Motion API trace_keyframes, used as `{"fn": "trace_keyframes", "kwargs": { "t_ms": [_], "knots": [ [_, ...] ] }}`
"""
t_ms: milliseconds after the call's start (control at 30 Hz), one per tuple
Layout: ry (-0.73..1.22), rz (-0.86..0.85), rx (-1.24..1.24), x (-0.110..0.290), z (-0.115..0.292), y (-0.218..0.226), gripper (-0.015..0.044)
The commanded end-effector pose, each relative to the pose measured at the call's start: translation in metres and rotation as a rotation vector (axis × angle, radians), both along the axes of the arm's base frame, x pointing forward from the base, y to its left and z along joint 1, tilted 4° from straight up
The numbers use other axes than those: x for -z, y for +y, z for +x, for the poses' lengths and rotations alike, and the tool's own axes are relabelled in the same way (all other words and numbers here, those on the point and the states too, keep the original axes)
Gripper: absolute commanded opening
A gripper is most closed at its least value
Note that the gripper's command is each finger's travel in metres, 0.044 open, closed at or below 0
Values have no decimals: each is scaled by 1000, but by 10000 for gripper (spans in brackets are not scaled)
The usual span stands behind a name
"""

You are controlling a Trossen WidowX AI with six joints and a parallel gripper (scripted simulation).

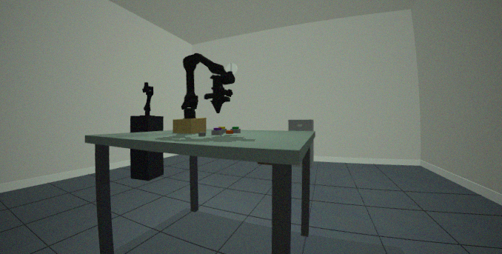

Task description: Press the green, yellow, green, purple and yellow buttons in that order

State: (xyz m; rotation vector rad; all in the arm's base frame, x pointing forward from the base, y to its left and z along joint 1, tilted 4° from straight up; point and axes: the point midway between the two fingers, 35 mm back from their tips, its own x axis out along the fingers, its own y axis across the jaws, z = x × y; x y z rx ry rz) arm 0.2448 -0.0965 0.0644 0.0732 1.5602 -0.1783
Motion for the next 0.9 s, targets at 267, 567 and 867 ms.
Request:
{"fn": "trace_keyframes", "kwargs": {
  "t_ms": [267, 567, 867],
  "knots": [
    [11, 15, 5, -2, -6, 93, 20],
    [17, 19, 5, 4, -46, 178, 20],
    [17, 19, 5, 44, -46, 179, 20]
  ]
}}
